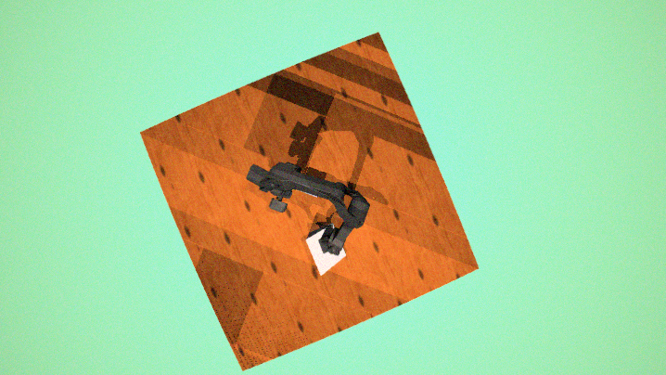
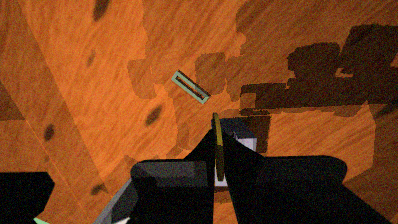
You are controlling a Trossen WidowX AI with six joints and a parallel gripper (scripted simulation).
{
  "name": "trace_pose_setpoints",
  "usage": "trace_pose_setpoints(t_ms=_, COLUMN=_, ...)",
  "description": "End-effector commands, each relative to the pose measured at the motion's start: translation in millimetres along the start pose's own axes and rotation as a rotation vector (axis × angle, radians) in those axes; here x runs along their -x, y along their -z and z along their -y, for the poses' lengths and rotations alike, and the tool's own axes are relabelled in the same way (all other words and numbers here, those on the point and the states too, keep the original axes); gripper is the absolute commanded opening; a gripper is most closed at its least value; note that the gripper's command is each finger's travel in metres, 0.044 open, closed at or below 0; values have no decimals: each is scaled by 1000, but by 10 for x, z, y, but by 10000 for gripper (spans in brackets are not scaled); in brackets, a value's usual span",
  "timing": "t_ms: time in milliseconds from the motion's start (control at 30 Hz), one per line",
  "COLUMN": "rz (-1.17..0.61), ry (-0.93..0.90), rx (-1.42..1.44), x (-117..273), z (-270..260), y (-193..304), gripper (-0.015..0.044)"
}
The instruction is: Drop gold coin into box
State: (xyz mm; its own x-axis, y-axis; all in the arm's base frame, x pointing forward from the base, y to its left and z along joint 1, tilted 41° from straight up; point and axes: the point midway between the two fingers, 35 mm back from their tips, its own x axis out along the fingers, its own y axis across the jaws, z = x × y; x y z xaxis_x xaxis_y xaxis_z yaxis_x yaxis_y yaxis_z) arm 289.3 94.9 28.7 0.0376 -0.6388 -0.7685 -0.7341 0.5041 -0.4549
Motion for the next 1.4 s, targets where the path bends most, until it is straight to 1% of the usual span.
trace_pose_setpoints(t_ms=0, rz=-1, ry=7, rx=4, x=9, z=63, y=117, gripper=0)
trace_pose_setpoints(t_ms=867, rz=-7, ry=10, rx=4, x=-22, z=297, y=735, gripper=0)
trace_pose_setpoints(t_ms=1367, rz=-5, ry=3, rx=0, x=-19, z=291, y=700, gripper=0)
